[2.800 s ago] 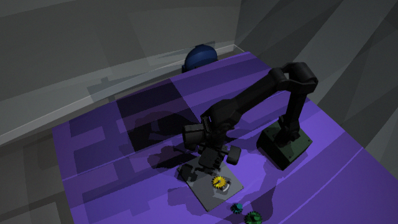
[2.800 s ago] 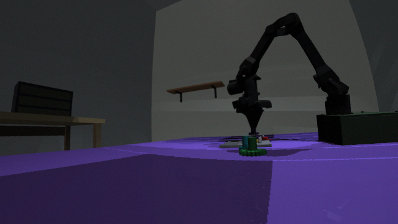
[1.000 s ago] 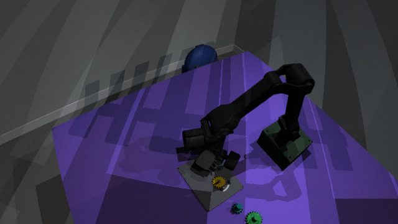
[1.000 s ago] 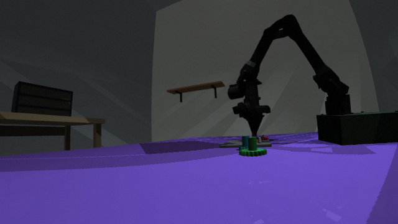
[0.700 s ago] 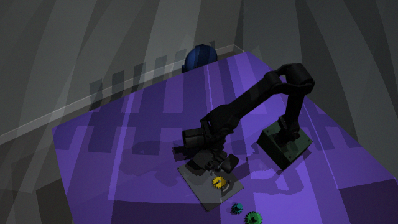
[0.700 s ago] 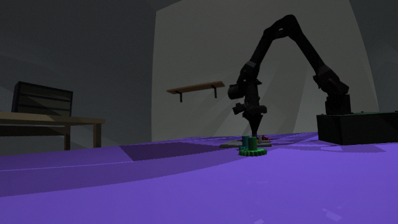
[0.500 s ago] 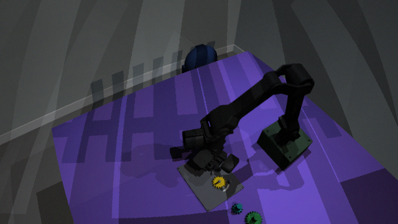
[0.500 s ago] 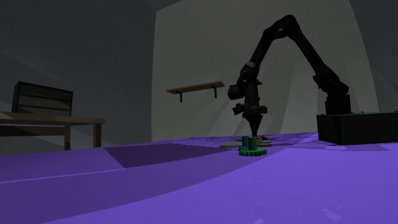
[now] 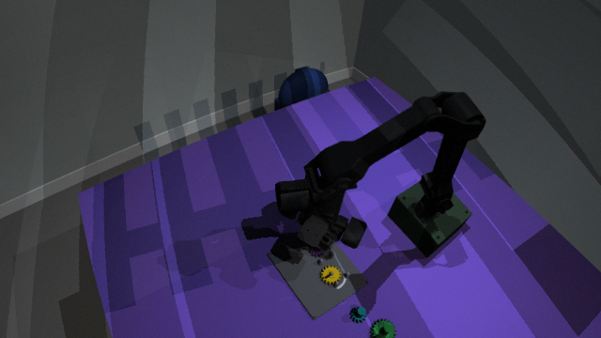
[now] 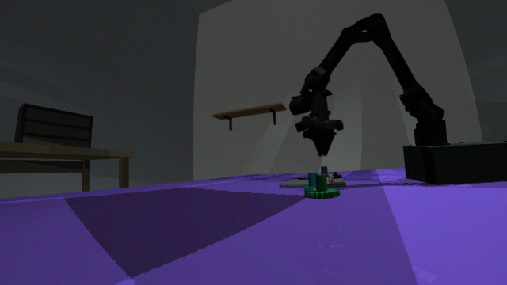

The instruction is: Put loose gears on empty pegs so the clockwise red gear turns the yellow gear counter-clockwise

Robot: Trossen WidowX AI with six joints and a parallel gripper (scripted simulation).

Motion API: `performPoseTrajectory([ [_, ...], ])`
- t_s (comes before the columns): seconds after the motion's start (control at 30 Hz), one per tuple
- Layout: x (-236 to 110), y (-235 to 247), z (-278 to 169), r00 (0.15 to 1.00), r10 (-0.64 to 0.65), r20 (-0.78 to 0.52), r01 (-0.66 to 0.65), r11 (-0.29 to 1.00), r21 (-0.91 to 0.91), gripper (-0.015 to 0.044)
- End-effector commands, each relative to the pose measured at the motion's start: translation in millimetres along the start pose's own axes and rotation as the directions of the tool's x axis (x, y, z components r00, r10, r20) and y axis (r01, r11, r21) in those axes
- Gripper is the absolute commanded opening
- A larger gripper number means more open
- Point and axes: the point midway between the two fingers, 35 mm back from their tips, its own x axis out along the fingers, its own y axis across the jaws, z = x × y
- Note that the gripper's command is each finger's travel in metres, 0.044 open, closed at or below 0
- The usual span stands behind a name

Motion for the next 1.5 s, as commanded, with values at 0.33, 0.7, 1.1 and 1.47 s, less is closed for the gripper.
performPoseTrajectory([
  [0.33,0,131,100,1.0,0.011,0.009,-0.012,0.986,0.165,0.044],
  [0.7,7,171,112,1.0,0.021,0.008,-0.022,0.979,0.203,0.044],
  [1.1,27,172,112,1.0,0.021,0.008,-0.022,0.979,0.203,0.044],
  [1.47,45,172,112,1.0,0.021,0.008,-0.022,0.979,0.203,0.044],
])
